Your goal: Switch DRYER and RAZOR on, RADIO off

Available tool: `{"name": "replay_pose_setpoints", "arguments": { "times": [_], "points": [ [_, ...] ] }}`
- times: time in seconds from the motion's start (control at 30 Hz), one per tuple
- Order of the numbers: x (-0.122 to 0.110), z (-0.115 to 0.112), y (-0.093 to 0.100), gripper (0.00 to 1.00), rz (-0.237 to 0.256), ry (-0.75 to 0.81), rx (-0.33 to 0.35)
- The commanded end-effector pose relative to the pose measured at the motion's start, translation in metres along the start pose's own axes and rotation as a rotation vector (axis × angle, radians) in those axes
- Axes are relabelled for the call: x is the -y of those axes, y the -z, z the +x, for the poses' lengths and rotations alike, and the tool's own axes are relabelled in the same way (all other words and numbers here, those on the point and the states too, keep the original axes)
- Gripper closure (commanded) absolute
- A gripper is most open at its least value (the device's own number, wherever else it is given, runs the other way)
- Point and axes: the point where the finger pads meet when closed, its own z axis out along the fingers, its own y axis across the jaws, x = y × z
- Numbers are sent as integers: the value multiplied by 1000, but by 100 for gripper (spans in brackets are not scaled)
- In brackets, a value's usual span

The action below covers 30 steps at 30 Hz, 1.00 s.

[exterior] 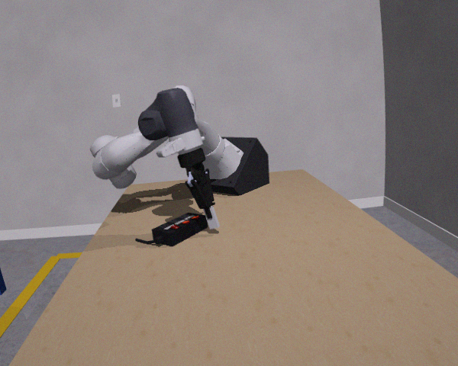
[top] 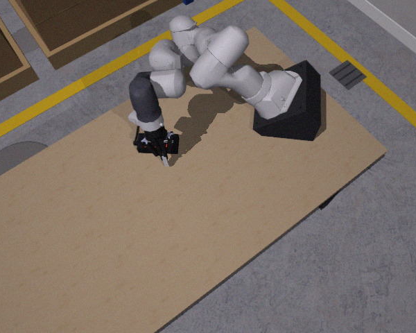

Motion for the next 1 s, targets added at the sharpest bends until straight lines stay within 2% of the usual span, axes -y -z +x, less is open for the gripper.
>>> {"name": "replay_pose_setpoints", "arguments": {
  "times": [0.0,0.67,0.73,0.87,0.97],
  "points": [
    [0,-1,0,100,1,4,3],
    [0,-1,1,100,1,3,3],
    [1,-5,17,100,1,2,2],
    [-3,-21,79,100,6,3,7],
    [-4,-22,86,100,7,4,9]
  ]
}}
